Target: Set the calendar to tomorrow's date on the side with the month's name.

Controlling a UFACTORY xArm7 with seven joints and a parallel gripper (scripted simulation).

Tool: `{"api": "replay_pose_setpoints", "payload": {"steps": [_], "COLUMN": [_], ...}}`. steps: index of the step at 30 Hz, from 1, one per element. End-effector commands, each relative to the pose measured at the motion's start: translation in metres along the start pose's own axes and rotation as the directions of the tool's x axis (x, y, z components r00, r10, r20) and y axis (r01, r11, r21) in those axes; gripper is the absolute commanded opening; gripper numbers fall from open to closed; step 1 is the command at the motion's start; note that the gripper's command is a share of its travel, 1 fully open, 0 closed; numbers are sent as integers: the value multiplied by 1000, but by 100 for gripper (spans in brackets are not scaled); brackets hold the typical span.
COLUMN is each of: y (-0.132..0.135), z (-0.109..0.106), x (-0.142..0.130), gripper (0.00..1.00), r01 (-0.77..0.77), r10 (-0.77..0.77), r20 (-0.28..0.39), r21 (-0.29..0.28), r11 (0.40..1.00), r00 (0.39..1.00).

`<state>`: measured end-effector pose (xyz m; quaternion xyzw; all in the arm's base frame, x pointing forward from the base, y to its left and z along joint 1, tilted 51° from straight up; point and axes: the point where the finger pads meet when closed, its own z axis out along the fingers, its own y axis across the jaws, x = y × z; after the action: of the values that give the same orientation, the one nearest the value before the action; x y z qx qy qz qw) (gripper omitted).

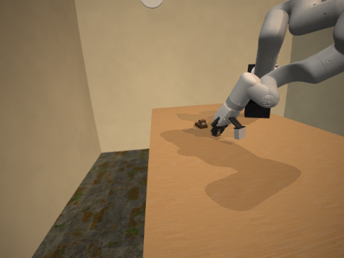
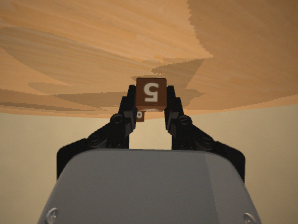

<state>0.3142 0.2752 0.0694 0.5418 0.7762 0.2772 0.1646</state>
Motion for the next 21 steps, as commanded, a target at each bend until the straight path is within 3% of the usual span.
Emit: {"api": "replay_pose_setpoints", "payload": {"steps": [1,21], "y": [0,0], "z": [0,-5], "x": [-1,-4], "gripper": [29,29], "r01": [-2,-2], "r10": [2,2], "r20": [1,1], "r21": [-1,-1], "r11": [1000,1000], "r00": [1000,1000]}}
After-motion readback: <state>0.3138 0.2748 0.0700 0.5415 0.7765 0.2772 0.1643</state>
